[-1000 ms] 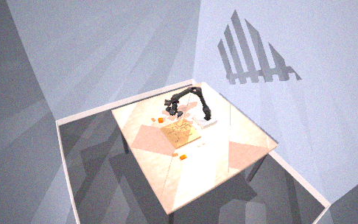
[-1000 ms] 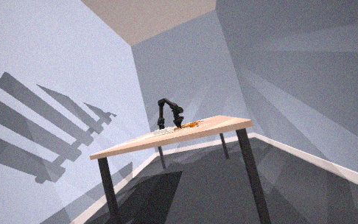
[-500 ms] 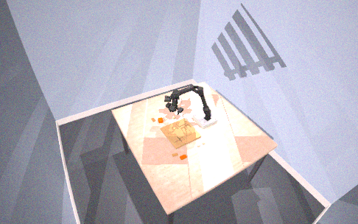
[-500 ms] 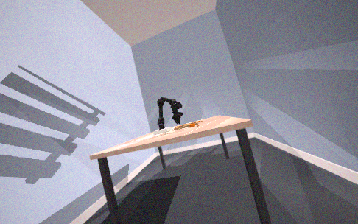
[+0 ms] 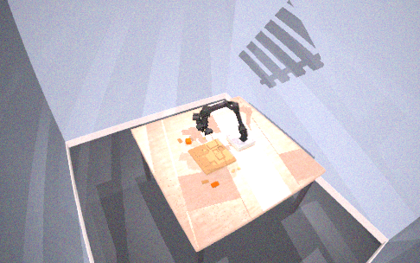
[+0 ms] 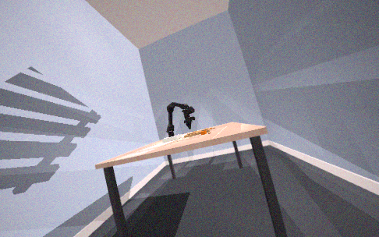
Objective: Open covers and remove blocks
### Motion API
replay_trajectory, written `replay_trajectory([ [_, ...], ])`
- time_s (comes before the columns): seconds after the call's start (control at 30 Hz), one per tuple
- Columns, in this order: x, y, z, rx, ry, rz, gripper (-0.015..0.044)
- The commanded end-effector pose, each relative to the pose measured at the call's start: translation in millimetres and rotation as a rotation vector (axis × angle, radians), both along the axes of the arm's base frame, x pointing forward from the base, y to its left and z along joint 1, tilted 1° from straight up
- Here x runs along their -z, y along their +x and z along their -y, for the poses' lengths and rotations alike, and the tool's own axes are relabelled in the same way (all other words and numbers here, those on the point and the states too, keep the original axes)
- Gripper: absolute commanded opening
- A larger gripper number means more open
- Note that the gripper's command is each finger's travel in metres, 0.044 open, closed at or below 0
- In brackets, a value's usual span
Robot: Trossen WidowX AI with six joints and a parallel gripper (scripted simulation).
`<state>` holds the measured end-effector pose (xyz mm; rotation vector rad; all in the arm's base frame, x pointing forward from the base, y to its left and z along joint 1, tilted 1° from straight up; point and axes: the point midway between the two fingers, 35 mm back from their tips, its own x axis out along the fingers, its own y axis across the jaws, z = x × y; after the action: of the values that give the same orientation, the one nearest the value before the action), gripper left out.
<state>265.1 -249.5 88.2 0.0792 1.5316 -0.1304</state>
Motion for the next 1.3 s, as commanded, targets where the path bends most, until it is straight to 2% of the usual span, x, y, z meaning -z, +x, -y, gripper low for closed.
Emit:
replay_trajectory([
  [0.0, -1.7, 24.8, -21.5, 0.53, 0.024, 0.023, 0.0099],
  [0.13, -1.9, 39.1, -36.3, 0.868, 0.039, 0.034, 0.0],
  [1.17, -2.1, 88.9, -110.3, 2.335, 0.101, 0.071, 0.0],
  [1.27, -2.0, 88.6, -112.0, 2.348, 0.101, 0.071, 0.0],
])
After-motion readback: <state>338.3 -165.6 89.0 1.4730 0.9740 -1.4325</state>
